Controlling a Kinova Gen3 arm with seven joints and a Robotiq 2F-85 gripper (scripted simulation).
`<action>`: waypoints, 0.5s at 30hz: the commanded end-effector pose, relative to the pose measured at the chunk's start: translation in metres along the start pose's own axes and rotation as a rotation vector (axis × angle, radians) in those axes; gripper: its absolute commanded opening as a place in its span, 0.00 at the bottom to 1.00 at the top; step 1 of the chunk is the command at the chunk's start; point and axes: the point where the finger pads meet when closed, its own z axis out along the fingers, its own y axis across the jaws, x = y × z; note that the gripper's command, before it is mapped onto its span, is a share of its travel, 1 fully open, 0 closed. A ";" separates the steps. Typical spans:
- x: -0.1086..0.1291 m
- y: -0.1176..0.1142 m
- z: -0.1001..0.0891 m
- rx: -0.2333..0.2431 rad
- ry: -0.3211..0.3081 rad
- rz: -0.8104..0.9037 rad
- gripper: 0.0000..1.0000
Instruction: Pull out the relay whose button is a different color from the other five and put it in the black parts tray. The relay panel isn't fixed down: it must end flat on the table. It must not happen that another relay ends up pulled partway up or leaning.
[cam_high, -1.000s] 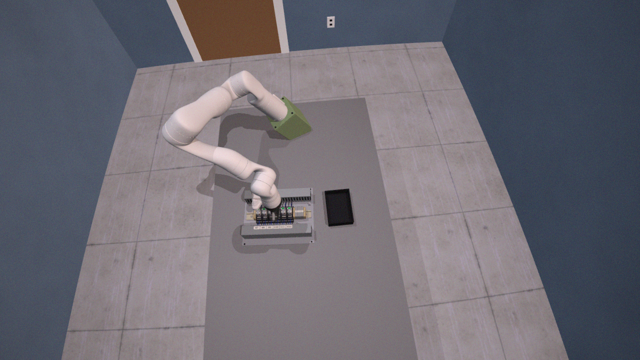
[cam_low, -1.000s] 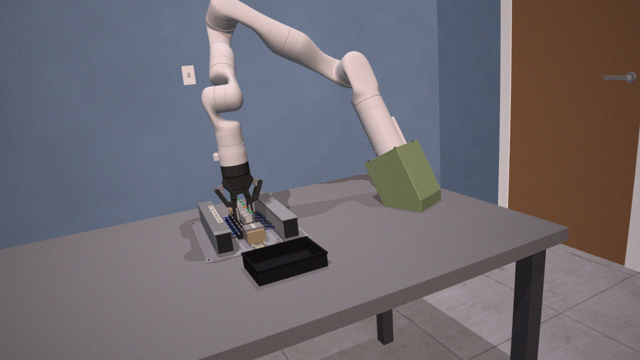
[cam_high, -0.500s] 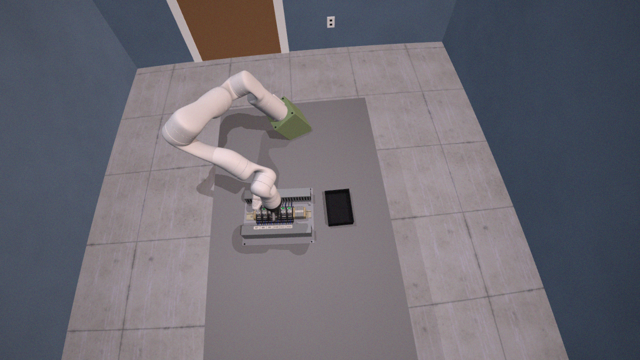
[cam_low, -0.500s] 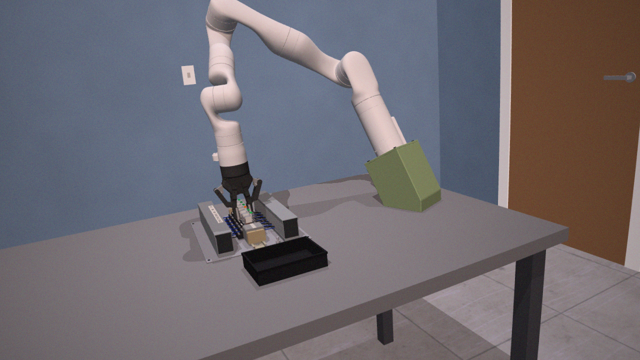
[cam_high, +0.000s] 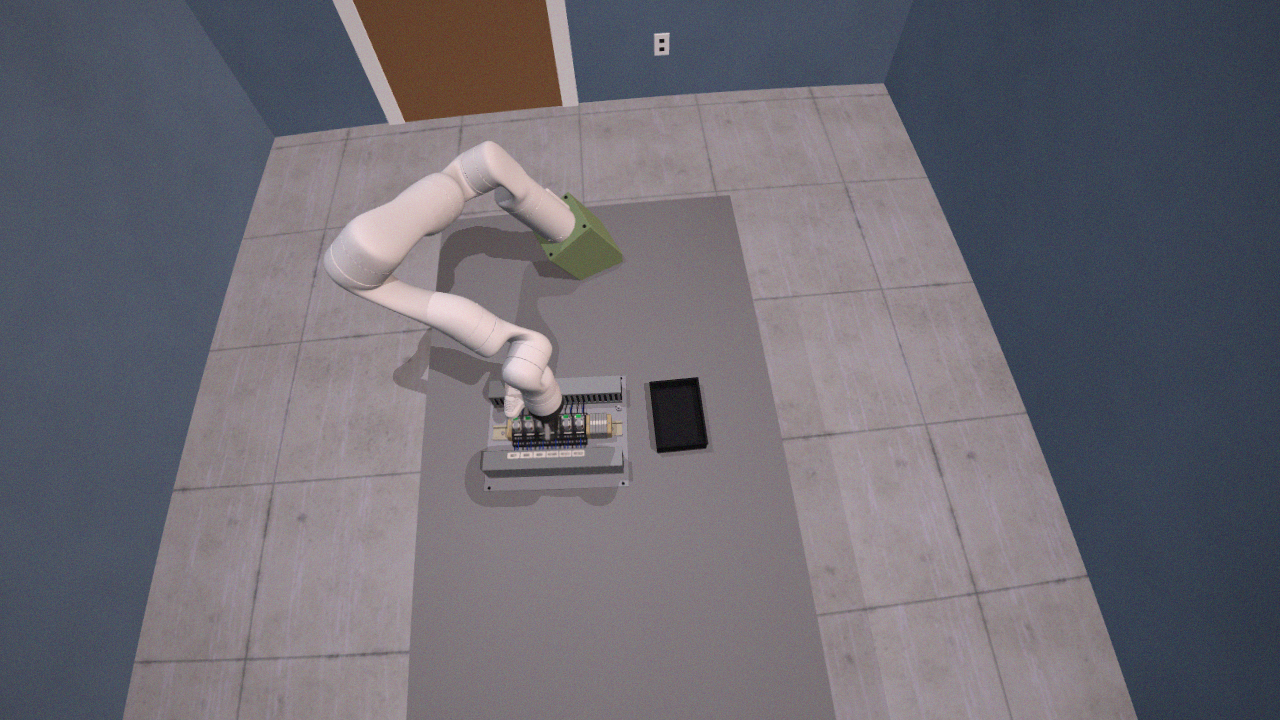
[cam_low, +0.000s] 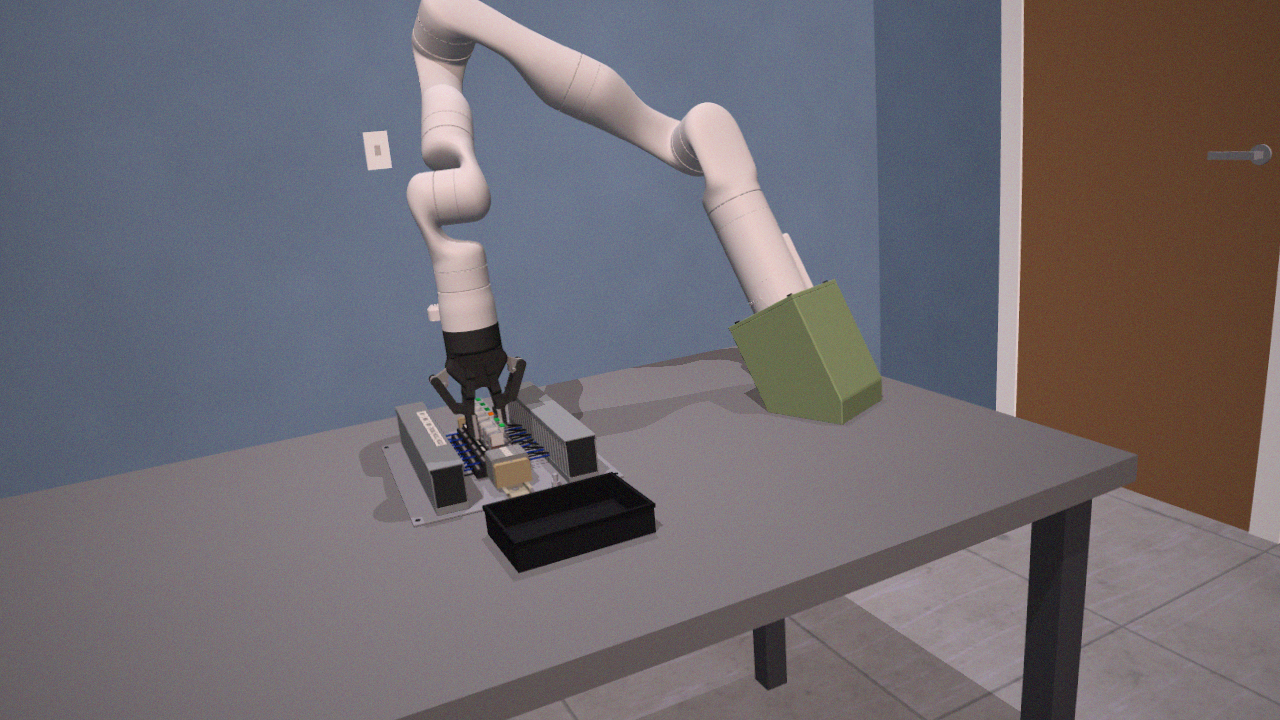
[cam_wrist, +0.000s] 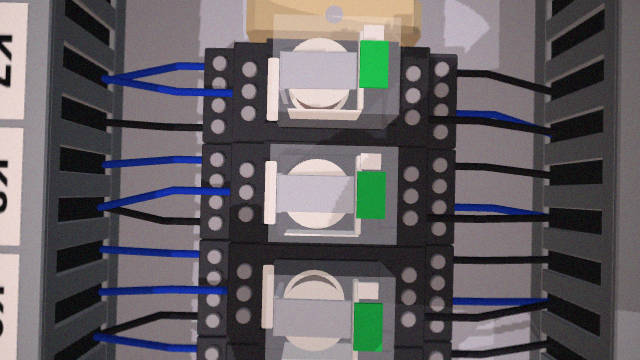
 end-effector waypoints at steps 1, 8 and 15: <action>0.000 -0.001 -0.001 0.015 -0.002 0.003 0.00; 0.000 -0.001 -0.001 0.027 -0.002 0.004 0.00; 0.000 -0.001 -0.001 0.031 -0.002 0.004 0.00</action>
